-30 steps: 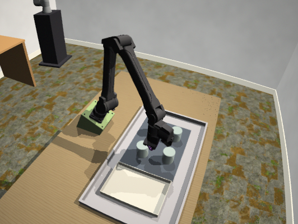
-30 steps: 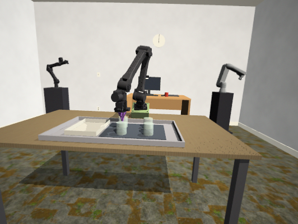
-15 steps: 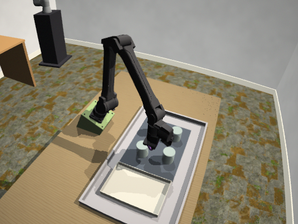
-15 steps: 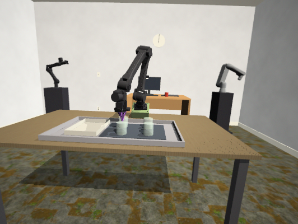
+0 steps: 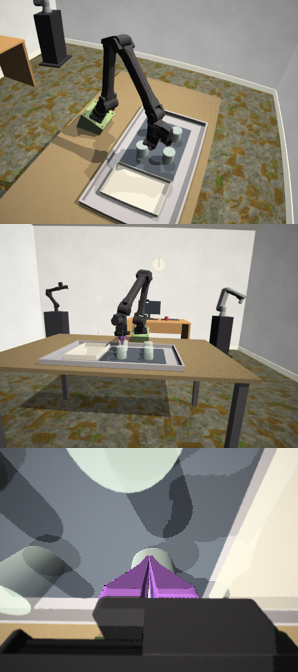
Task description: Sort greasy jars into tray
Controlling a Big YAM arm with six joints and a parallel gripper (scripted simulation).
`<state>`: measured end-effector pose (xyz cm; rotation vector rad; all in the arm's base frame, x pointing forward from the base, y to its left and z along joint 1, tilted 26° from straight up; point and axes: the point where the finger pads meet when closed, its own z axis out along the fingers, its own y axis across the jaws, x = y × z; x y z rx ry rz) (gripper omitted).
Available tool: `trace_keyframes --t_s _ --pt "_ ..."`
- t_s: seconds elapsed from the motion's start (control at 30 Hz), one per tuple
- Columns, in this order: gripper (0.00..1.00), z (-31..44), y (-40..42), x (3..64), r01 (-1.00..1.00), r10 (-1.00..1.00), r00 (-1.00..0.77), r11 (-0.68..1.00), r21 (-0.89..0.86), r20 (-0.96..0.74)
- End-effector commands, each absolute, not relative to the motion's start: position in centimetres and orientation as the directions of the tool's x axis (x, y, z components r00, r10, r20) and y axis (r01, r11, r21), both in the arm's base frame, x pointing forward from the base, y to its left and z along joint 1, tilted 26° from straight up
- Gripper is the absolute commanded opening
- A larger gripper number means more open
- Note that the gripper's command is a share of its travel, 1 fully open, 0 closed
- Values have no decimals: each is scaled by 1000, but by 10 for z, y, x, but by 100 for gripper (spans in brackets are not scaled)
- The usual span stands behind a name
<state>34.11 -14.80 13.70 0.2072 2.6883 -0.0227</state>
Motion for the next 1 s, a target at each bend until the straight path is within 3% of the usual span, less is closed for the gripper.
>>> trace_keyframes --t_s 0.0,0.97 --pt "0 136 -150 336 150 141 -889 989 14 -435" --pt "0 134 -150 333 150 141 -889 989 14 -435"
